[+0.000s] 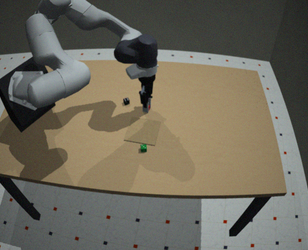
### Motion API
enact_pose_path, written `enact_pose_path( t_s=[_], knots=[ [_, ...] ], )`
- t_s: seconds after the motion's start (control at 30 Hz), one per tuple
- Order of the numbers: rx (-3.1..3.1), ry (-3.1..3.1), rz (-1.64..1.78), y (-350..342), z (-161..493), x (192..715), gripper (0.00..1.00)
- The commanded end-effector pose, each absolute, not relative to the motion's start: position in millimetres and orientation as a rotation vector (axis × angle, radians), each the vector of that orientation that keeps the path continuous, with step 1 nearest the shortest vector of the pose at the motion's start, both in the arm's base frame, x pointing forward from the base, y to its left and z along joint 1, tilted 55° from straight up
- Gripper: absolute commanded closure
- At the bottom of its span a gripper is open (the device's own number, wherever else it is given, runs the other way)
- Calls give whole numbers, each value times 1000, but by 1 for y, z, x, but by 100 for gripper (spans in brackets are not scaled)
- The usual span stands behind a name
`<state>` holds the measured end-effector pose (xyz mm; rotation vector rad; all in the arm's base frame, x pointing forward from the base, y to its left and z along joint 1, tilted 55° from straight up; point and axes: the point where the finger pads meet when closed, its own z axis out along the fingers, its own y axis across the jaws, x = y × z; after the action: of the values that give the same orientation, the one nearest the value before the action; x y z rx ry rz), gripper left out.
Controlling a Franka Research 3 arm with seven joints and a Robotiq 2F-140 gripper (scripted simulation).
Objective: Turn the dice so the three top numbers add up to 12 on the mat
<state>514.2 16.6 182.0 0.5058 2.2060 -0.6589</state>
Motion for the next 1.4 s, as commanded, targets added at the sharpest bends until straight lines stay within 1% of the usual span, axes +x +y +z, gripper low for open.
enact_pose_path(
  t_s=[0.0,0.63,1.2,1.37],
  knots=[
    [498,2207,-661,17,182,515,87],
    [498,2207,-661,18,184,514,87],
    [498,2207,-661,72,235,463,87],
    [498,2207,-661,76,239,459,87]
  ],
)
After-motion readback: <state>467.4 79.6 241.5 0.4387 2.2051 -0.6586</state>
